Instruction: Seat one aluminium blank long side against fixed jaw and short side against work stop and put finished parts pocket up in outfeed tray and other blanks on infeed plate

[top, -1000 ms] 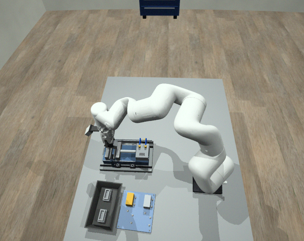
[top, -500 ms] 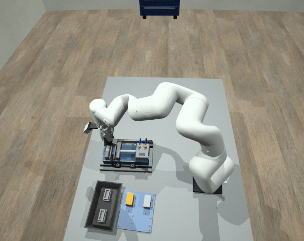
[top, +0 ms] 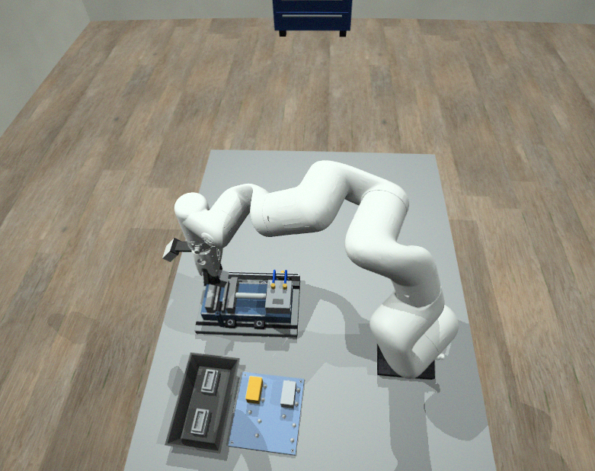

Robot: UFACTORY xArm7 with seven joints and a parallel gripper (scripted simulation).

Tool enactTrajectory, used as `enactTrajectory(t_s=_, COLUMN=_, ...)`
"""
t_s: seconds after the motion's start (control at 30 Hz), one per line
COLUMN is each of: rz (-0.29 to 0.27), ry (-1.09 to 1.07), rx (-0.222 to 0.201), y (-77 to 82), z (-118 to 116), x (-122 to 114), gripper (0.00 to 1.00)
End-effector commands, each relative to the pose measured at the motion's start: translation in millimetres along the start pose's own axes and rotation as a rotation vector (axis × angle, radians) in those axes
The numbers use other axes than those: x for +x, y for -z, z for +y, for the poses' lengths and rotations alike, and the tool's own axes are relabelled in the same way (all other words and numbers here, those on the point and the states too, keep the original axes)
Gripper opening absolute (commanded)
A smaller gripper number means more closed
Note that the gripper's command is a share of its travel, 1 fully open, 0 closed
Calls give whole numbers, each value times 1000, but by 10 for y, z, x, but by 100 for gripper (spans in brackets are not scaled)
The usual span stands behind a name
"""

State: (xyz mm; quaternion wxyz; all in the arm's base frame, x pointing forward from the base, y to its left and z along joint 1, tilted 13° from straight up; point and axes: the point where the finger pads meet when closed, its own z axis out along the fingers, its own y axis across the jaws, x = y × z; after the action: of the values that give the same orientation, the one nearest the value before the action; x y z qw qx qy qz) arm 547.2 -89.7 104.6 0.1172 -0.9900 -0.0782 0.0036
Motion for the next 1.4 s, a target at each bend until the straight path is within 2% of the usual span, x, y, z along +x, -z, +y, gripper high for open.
enactTrajectory(t_s=0.0, rz=7, ry=13, rx=-1, y=35, z=-34, x=21, gripper=0)
enactTrajectory(t_s=0.17, rz=20, ry=106, rx=10, y=104, z=-309, x=55, gripper=0)
enactTrajectory(t_s=0.47, rz=53, ry=424, rx=34, y=278, z=-1226, x=52, gripper=0)
enactTrajectory(t_s=0.53, rz=53, ry=424, rx=34, y=278, z=-1226, x=52, gripper=0)
enactTrajectory(t_s=0.63, rz=62, ry=581, rx=38, y=324, z=-1659, x=-15, gripper=0)
enactTrajectory(t_s=0.77, rz=66, ry=700, rx=39, y=340, z=-1975, x=-92, gripper=0)
enactTrajectory(t_s=1.03, rz=61, ry=1009, rx=31, y=297, z=-2724, x=-389, gripper=0)
enactTrajectory(t_s=1.1, rz=61, ry=1009, rx=31, y=297, z=-2724, x=-389, gripper=0)
enactTrajectory(t_s=1.23, rz=46, ry=1197, rx=20, y=210, z=-3114, x=-631, gripper=0)
enactTrajectory(t_s=1.37, rz=29, ry=1327, rx=10, y=123, z=-3348, x=-822, gripper=0)
